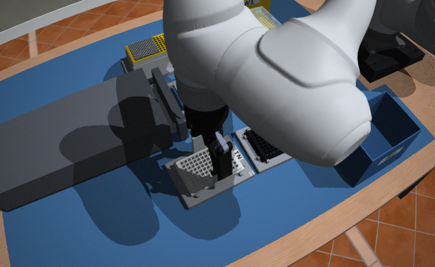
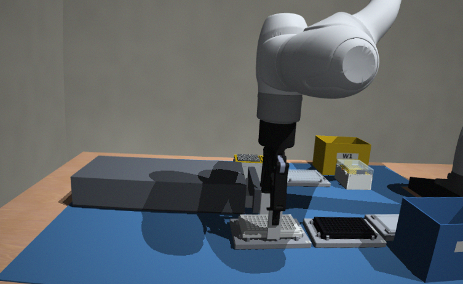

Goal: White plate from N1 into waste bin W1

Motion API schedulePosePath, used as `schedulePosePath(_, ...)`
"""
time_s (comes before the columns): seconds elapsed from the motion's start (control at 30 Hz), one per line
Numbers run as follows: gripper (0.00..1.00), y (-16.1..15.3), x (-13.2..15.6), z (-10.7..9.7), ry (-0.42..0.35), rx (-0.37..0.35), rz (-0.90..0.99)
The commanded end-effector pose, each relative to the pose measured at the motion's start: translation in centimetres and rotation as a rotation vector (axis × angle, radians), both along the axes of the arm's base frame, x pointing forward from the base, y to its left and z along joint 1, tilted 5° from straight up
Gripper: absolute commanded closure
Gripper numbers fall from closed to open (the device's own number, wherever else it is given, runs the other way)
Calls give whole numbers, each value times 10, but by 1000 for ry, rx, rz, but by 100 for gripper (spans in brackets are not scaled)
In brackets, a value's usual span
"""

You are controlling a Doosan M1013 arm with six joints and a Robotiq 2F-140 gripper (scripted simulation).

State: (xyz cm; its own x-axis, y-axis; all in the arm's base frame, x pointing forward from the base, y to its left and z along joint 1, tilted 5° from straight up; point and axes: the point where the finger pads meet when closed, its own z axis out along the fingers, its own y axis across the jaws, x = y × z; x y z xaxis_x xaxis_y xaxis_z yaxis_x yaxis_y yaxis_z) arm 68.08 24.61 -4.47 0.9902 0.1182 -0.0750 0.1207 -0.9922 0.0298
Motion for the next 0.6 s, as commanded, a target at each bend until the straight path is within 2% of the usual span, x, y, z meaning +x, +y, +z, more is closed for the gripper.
schedulePosePath(0.0,90,0,0,1,0,0,0)
schedulePosePath(0.57,90,0,1,12,0,0,0)
